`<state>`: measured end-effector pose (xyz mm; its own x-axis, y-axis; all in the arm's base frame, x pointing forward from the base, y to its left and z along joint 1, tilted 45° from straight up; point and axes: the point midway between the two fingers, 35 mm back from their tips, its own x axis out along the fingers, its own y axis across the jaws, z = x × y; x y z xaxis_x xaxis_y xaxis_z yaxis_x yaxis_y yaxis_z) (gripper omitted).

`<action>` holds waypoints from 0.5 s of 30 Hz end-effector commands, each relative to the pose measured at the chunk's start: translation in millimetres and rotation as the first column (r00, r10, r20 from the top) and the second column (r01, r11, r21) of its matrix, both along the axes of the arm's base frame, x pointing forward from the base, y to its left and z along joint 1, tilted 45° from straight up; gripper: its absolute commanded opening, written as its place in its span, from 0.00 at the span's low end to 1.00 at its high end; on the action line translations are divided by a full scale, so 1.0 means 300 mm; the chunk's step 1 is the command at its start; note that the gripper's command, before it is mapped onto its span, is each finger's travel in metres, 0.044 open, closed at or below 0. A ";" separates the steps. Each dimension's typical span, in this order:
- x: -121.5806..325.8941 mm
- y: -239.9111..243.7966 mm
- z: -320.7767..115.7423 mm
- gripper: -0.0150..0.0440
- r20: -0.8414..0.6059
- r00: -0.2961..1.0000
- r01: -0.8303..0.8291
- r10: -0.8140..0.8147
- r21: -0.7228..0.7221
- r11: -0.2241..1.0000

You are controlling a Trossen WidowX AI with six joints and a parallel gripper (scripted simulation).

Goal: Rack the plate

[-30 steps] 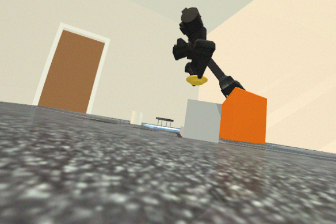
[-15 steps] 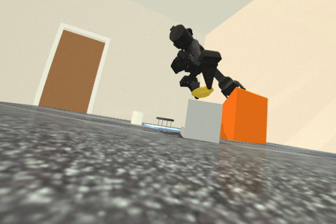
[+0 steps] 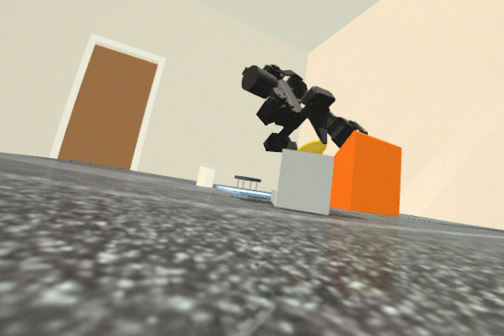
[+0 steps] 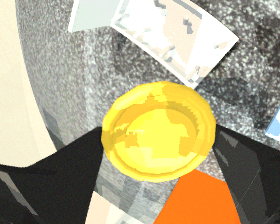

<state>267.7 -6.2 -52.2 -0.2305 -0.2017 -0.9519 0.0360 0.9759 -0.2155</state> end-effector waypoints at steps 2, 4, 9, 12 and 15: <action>-0.007 -0.013 -0.029 0.25 0.011 0.996 -0.086 0.085 0.122 0.989; -0.008 -0.018 -0.038 0.25 0.022 0.993 -0.117 0.115 0.160 0.980; -0.009 -0.030 -0.060 0.25 0.063 0.980 -0.199 0.189 0.247 0.948; -0.009 -0.037 -0.071 0.25 0.098 0.968 -0.251 0.233 0.292 0.923; -0.009 -0.045 -0.081 0.25 0.139 0.952 -0.306 0.274 0.331 0.893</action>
